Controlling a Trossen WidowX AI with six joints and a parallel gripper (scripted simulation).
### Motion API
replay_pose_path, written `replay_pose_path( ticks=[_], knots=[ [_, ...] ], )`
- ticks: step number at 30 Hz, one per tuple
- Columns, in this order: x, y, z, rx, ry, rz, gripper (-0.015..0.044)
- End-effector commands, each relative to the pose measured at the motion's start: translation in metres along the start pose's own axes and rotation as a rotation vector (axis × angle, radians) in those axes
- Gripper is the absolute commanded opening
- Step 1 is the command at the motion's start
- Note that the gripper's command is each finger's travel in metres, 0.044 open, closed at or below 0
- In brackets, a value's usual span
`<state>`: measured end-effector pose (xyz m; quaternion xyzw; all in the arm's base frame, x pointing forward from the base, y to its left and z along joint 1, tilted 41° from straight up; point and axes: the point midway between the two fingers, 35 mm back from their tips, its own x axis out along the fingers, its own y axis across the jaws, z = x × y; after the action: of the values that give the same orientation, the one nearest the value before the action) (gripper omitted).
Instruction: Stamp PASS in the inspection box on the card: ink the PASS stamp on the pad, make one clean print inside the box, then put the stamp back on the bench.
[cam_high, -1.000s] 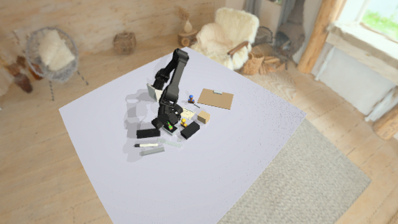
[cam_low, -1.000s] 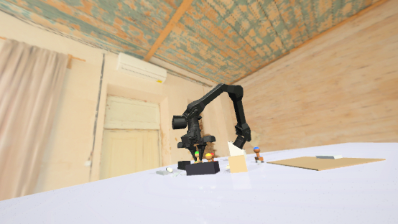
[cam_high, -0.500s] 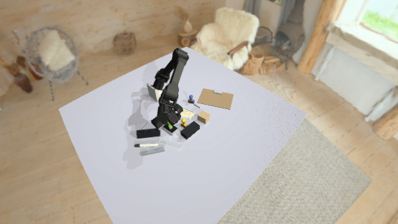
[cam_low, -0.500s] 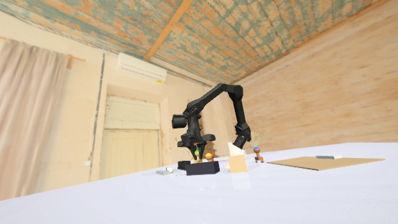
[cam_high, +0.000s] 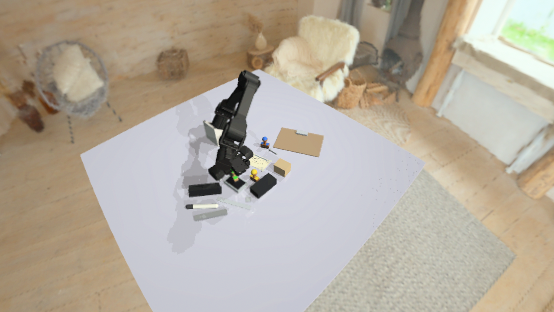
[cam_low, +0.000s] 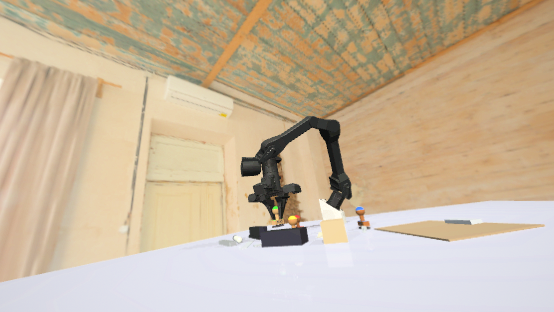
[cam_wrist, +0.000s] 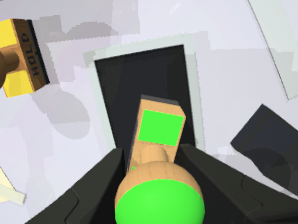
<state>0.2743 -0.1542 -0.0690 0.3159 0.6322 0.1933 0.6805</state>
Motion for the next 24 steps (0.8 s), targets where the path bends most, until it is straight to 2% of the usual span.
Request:
replay_pose_path(
  ticks=[1, 19, 24],
  knots=[
    [-0.007, 0.0, 0.001, -0.006, 0.0, -0.008, 0.0],
    [-0.034, 0.002, 0.0, -0.009, 0.001, -0.008, 0.0],
    [-0.036, 0.026, 0.001, -0.097, 0.004, -0.01, 0.0]
  ],
)
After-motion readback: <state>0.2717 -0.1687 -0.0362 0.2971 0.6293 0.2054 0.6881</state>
